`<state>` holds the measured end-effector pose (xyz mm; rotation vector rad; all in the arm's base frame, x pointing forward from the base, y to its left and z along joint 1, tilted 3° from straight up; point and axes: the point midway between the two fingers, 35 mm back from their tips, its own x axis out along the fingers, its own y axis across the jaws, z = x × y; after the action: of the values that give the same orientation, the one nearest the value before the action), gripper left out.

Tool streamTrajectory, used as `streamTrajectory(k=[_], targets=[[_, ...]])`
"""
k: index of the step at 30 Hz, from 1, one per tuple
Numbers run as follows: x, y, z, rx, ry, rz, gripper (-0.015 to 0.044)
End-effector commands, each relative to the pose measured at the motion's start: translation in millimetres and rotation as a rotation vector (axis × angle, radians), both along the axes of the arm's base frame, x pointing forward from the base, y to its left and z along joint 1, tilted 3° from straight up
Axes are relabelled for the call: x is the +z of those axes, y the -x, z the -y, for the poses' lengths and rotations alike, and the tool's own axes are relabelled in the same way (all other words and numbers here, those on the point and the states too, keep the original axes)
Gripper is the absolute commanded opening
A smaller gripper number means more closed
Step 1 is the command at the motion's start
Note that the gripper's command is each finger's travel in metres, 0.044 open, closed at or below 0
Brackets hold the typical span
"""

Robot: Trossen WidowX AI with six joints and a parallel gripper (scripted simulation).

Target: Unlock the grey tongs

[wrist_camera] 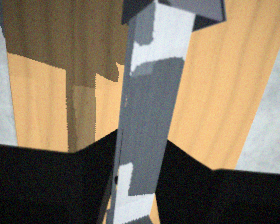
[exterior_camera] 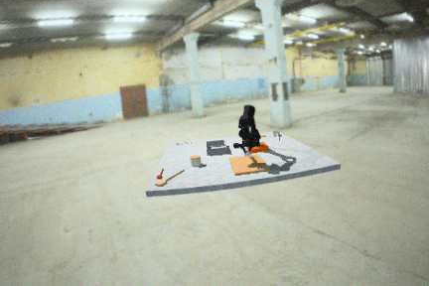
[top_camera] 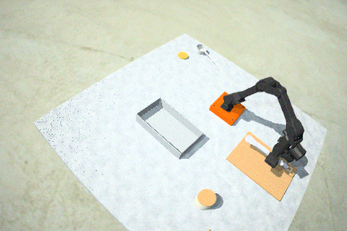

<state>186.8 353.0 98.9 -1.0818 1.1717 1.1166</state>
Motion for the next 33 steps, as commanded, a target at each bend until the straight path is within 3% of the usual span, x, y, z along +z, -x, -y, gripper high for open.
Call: streamTrajectory(k=[1,16,33], targets=[[-9.1,0.0,2.0,0.006,0.008,0.002,-0.0150],[-24.5,0.4,3.5,0.006,0.009,0.002,-0.0150],[-21.7,0.7,2.1,0.000,0.003,-0.001,0.0296]])
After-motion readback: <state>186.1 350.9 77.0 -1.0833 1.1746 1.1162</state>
